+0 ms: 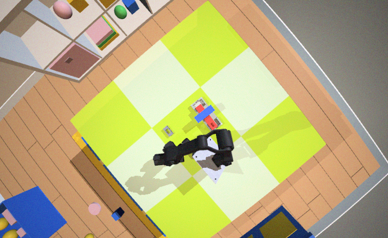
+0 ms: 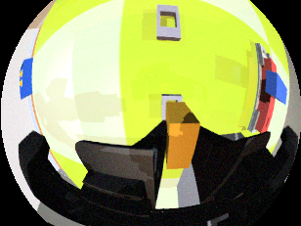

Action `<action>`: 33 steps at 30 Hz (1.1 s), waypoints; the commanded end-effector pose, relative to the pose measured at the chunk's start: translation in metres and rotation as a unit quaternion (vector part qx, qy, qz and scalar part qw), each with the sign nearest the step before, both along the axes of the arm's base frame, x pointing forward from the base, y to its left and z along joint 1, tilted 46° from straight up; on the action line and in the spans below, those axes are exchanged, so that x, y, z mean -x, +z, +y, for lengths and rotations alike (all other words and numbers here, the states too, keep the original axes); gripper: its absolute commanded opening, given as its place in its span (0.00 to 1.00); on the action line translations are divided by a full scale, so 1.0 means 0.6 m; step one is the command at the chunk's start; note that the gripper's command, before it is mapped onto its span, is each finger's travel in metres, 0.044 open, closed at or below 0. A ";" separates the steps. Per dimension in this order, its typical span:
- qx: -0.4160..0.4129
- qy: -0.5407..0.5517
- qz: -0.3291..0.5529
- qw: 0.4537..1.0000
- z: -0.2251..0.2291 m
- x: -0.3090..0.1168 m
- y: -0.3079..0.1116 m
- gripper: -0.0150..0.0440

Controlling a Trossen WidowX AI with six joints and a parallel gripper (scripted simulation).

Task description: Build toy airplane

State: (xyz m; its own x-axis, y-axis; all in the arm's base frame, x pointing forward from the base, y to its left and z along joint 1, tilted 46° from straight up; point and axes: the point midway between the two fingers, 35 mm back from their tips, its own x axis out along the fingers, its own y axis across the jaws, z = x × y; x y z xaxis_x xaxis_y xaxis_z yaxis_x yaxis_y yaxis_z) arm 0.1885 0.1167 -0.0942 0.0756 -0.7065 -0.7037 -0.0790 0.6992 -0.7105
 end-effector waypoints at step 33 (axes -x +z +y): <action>-0.013 -0.002 -0.001 1.000 0.069 0.001 0.127 0.25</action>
State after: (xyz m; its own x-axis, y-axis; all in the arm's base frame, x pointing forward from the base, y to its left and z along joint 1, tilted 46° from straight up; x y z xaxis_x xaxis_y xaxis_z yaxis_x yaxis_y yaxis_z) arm 0.1822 0.1638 -0.0274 0.0691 -0.6944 -0.7163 -0.0750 0.7124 -0.6978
